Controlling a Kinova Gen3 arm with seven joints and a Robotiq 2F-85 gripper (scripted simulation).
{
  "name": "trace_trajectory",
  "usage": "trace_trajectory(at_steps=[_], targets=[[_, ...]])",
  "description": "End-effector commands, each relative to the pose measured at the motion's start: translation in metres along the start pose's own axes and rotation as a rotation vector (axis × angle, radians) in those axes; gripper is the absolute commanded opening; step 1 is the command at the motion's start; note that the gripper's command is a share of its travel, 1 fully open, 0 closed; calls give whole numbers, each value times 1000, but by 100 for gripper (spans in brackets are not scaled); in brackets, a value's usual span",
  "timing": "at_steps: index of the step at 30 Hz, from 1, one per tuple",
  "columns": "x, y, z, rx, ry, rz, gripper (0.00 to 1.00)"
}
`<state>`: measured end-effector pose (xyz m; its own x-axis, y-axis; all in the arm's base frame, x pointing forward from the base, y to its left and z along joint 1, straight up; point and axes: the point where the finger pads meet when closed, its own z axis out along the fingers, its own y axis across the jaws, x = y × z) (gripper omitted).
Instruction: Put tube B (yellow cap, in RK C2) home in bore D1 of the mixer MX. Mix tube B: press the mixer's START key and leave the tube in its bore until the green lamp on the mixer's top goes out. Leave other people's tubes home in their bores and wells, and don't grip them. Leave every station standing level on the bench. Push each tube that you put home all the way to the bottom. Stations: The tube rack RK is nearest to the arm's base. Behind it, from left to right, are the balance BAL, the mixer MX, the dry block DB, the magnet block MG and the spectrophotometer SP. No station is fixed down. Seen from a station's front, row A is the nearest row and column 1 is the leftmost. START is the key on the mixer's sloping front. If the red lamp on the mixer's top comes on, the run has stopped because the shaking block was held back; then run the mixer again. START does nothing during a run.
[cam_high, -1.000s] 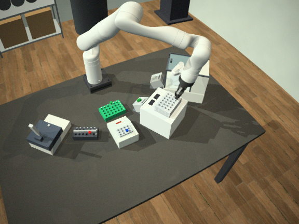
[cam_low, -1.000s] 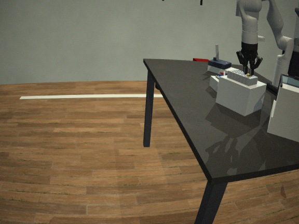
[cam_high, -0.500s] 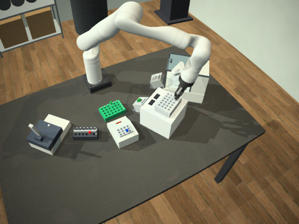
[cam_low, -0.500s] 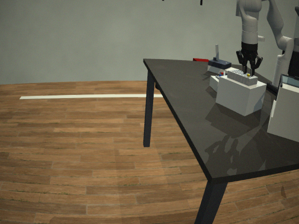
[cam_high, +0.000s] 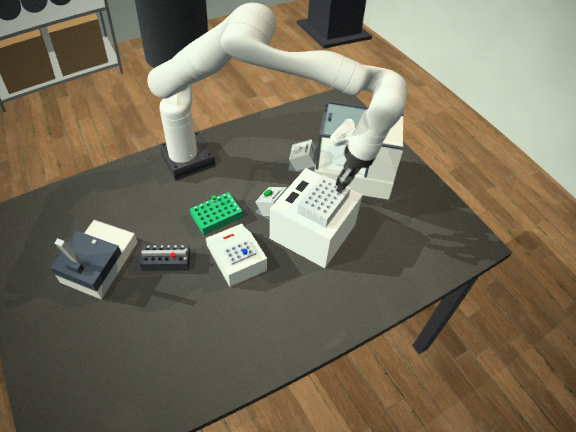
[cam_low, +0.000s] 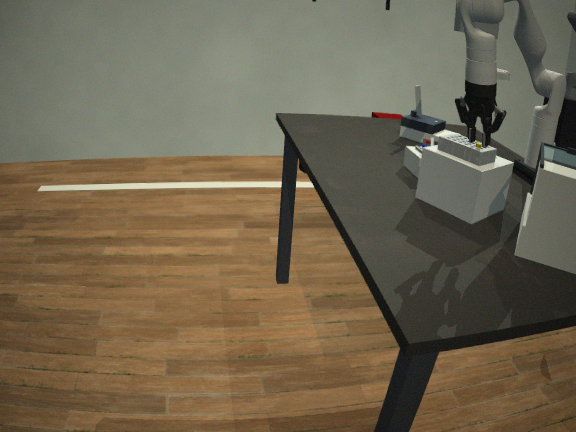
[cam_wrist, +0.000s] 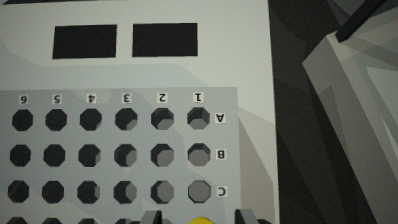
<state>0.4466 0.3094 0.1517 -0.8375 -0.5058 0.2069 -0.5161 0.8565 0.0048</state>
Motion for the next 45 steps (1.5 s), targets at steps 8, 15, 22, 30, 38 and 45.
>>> trace_trajectory(at_steps=[8, 15, 22, 30, 38, 45], targets=[[1, -1, -2, 3, -1, 2, 42], [1, -1, -2, 3, -1, 2, 42], [1, -1, -2, 3, -1, 2, 42], [2, -2, -7, 5, 0, 3, 42], [5, 2, -17, -2, 1, -4, 42], [4, -1, -17, 3, -1, 2, 42]])
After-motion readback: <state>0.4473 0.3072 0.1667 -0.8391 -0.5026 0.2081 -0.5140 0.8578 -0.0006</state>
